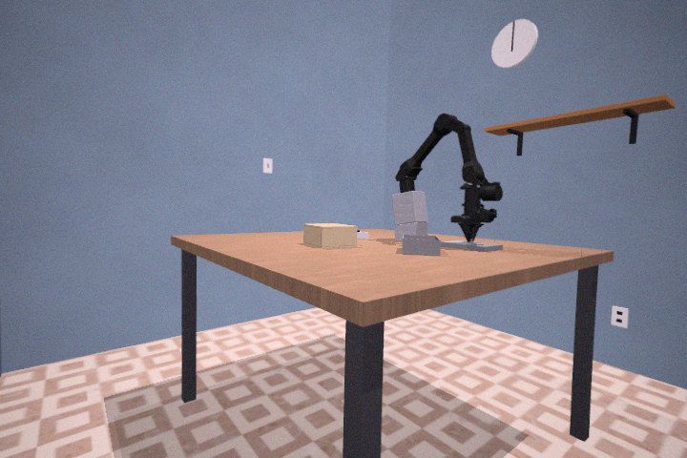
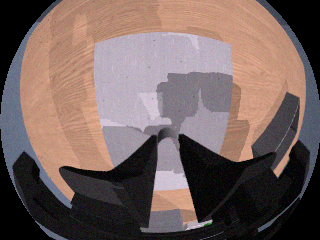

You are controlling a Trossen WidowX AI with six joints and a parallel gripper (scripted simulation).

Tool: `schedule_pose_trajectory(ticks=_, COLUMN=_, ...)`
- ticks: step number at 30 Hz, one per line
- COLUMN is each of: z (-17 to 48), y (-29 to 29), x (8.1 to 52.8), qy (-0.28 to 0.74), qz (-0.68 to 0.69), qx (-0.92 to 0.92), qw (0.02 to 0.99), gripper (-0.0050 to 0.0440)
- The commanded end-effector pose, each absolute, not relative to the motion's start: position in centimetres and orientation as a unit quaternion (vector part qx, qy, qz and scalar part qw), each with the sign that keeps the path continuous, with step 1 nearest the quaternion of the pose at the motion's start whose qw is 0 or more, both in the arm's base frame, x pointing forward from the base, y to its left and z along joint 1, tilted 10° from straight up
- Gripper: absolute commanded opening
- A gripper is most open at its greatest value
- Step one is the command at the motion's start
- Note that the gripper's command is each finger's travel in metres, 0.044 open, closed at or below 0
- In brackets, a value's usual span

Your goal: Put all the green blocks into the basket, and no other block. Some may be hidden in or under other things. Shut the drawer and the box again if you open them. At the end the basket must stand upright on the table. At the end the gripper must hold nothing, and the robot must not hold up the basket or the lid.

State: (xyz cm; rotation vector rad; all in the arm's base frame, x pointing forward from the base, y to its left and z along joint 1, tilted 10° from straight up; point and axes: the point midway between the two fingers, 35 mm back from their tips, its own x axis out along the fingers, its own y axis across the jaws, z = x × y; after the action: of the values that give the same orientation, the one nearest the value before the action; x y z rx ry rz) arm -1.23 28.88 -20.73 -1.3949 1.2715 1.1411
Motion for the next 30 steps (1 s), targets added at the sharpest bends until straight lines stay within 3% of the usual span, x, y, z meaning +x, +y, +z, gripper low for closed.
schedule_pose_trajectory(ticks=1, z=-20.9, y=28.9, x=-1.2, qy=0.514, qz=0.463, qx=-0.565, qw=0.450, gripper=0.0440)
schedule_pose_trajectory(ticks=7, z=-20.9, y=28.9, x=-1.2, qy=0.514, qz=0.463, qx=-0.565, qw=0.450, gripper=0.0440)
schedule_pose_trajectory(ticks=30, z=-9.9, y=30.7, x=-1.7, qy=0.514, qz=0.463, qx=-0.565, qw=0.450, gripper=0.0440)
